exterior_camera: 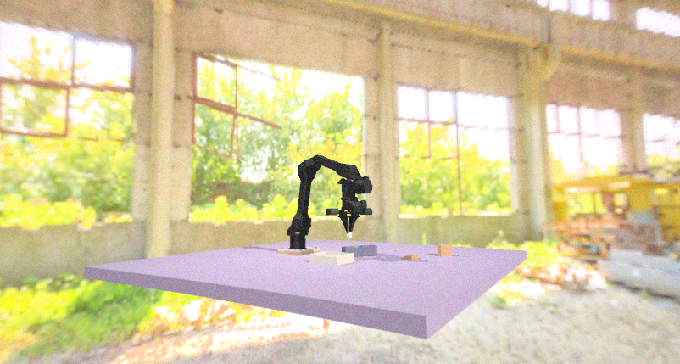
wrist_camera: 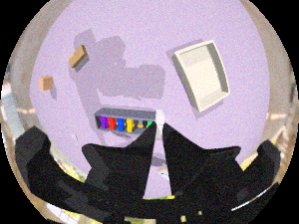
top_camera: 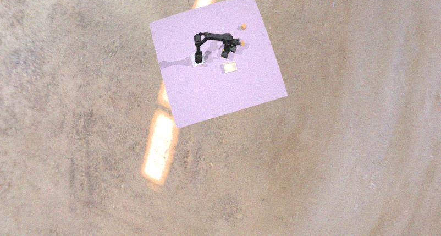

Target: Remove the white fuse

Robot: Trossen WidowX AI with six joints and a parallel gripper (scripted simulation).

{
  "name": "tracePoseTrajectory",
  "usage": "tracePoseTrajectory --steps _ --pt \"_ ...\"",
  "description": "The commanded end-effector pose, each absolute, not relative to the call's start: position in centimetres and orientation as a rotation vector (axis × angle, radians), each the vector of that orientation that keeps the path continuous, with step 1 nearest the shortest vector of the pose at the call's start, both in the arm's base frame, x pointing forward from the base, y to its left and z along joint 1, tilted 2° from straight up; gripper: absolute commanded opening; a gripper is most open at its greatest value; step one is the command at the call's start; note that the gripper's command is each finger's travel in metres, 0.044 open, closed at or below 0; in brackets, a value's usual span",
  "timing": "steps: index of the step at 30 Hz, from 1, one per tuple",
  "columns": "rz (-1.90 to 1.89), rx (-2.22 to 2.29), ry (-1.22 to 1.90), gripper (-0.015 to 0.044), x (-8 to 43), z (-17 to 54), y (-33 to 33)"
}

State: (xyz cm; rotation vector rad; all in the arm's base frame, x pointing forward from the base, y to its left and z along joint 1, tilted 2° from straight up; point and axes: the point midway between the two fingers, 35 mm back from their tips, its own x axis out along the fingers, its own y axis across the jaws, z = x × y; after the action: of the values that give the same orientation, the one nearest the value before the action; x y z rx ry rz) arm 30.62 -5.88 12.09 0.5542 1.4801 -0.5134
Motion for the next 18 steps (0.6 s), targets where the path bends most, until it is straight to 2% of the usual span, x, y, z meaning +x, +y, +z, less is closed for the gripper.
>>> tracePoseTrajectory --steps 1,18 --pt "-0.512 0.553 1.485 0.0 31.1 12.0 -8.5" --pt "-0.519 0.546 1.483 0.0 30.3 11.7 -18.8"
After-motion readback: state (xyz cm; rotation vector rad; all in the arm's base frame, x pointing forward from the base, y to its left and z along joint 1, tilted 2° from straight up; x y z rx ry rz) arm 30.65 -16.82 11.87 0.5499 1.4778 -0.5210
